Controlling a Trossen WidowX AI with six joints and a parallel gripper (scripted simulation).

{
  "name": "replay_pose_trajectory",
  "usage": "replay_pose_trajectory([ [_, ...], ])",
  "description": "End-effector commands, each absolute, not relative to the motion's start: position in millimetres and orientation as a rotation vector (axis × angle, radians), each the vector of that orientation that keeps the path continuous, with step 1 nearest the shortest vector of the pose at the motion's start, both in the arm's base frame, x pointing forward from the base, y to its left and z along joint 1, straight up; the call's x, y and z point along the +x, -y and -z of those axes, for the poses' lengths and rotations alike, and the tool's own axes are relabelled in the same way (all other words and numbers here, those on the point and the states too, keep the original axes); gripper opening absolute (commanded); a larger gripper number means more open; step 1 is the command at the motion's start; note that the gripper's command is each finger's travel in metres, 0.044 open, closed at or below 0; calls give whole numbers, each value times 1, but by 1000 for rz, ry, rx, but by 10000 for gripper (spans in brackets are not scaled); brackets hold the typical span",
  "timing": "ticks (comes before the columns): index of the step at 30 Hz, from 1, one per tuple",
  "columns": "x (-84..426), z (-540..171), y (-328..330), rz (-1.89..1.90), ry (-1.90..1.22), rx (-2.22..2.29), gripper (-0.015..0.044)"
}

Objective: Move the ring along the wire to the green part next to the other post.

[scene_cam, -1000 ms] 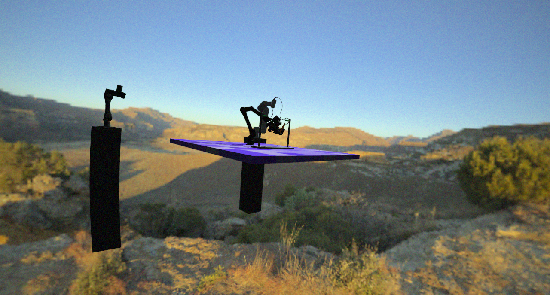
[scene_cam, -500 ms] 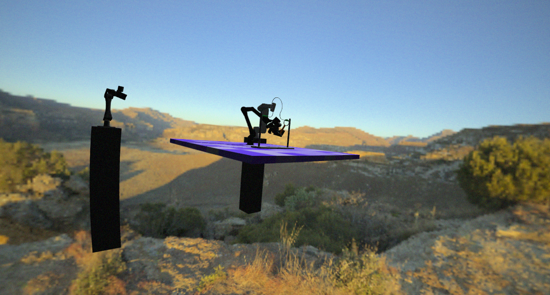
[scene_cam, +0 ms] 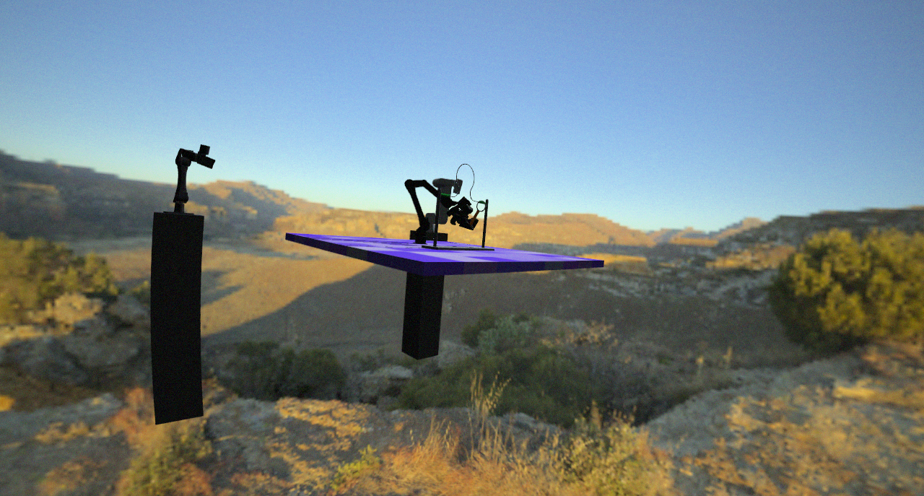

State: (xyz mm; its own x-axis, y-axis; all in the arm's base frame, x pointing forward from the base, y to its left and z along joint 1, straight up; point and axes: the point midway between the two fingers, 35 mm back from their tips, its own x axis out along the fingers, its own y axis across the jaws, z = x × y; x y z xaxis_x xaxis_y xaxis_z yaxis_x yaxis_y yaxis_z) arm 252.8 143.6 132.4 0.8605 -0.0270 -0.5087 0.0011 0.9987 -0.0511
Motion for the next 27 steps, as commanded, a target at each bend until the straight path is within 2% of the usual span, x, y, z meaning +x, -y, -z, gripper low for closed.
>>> replay_pose_trajectory([
  [1, 253, -132, -143, 20, -533, -46, -150],
  [4, 253, -132, -143, 20, -533, -46, -150],
  [16, 251, -133, -144, 15, -535, -49, 160],
  [27, 220, -150, -146, 19, -541, -45, 160],
])
